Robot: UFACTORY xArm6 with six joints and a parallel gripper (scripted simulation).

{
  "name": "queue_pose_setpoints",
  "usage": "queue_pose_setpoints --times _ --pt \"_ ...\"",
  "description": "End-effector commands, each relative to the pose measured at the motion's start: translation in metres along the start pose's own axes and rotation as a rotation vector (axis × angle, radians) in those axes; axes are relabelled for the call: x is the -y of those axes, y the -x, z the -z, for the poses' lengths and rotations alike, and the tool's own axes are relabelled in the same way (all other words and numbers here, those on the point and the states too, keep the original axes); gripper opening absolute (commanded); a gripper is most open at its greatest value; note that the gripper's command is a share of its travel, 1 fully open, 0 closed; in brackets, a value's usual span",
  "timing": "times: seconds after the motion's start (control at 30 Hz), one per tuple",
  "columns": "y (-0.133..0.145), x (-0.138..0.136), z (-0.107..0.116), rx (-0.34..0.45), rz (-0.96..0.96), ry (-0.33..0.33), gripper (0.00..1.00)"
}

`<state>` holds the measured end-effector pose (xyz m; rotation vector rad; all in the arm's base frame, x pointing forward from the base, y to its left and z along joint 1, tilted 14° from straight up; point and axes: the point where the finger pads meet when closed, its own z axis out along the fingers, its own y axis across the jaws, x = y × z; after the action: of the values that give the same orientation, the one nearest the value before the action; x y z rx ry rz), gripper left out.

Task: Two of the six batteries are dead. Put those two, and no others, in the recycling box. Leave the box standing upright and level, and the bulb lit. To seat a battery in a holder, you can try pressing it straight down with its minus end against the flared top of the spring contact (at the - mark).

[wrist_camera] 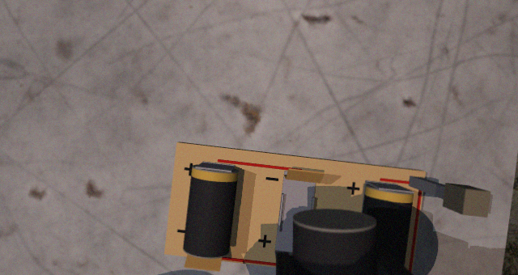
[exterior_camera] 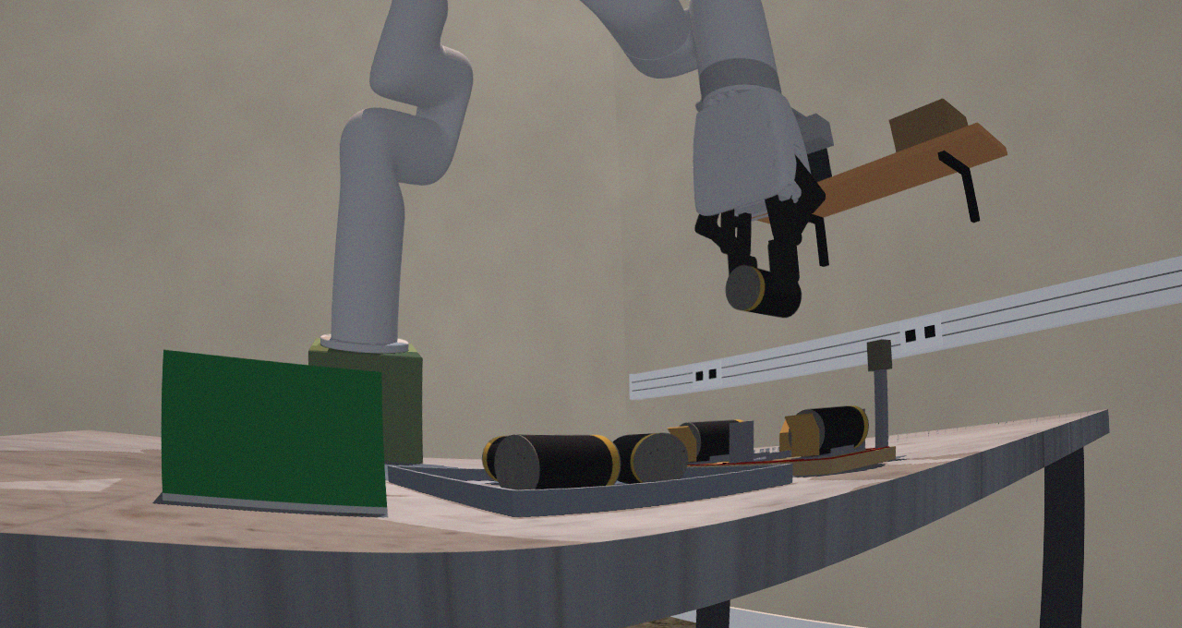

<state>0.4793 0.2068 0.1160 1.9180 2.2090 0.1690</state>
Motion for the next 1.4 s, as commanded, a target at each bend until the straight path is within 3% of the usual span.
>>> queue_pose_setpoints --times 0.0,1.23,1.37 --pt "-0.0005 -0.0017 0.0018 -0.004 0.114 0.003 0.28" --pt "-0.0005 -0.0017 0.0018 -0.002 1.229 0.005 0.28" --pt "-0.0005 -0.0017 0.0018 -0.001 1.282 0.005 0.28"
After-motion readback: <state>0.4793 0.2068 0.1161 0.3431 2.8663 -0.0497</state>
